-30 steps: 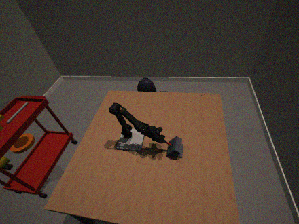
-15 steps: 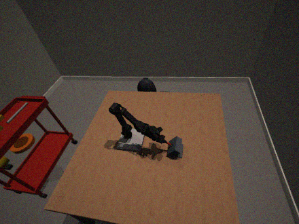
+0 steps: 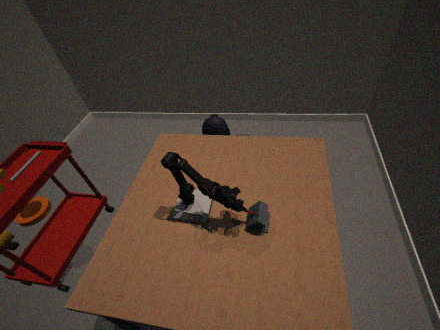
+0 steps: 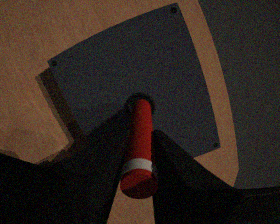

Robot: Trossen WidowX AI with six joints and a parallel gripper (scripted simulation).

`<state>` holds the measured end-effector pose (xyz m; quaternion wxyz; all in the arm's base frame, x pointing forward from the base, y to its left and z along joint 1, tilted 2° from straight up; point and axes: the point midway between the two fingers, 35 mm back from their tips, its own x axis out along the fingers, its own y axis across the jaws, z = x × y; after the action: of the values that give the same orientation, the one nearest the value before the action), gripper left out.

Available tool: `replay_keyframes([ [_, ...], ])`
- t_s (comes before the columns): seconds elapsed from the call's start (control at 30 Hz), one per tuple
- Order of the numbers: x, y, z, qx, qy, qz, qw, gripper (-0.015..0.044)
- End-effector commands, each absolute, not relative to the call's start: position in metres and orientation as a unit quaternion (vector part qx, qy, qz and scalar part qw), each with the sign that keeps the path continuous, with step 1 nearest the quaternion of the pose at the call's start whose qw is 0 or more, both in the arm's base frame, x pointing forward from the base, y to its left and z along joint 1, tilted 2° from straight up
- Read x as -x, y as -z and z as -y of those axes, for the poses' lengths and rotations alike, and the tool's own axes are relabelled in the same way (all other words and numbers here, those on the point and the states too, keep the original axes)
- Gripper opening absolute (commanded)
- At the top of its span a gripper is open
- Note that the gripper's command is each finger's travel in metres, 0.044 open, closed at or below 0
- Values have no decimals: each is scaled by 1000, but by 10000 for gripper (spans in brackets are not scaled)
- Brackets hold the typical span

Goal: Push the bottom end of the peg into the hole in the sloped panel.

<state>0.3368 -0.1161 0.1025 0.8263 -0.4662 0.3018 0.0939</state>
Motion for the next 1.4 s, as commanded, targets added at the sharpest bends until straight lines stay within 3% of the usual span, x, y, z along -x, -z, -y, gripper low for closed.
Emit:
replay_keyframes([
  [0.0, -340, -100, 117, 465, -94, -303, 826, 0],
  [1.37, -354, -91, 120, 465, -93, -303, 826, 0],
])
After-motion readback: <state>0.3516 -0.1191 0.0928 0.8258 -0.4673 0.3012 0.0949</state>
